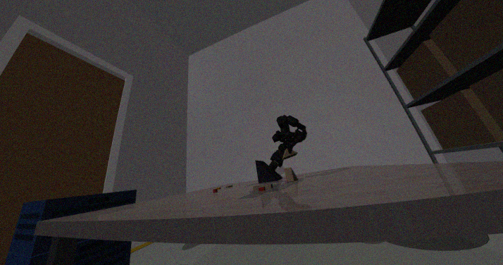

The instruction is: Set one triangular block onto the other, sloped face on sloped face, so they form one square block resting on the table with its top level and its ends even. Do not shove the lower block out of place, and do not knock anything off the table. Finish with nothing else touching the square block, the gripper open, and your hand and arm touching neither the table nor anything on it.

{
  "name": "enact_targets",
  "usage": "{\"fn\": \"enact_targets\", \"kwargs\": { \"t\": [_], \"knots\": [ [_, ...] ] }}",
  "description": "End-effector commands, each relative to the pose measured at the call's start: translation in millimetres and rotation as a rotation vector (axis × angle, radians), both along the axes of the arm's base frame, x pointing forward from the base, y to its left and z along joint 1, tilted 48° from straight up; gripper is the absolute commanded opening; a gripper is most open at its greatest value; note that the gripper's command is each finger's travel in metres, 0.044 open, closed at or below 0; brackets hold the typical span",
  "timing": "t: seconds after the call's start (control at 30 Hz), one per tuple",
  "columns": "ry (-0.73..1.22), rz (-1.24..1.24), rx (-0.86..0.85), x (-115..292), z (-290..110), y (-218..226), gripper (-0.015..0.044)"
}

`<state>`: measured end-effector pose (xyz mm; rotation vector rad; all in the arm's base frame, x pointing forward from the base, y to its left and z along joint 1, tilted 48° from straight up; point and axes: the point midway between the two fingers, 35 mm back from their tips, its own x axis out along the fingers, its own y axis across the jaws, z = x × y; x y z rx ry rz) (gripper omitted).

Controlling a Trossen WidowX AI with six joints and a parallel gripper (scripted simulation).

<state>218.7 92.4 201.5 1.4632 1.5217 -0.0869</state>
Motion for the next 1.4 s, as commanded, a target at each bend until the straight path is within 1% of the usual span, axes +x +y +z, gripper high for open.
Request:
{"fn": "enact_targets", "kwargs": {
  "t": [0.0, 1.37],
  "knots": [
    [-0.111, 0.095, -0.040, 1, -2, 0, 0.0000],
    [-1.125, 1.036, -0.374, 6, -13, 13, 0.0000]
  ]
}}
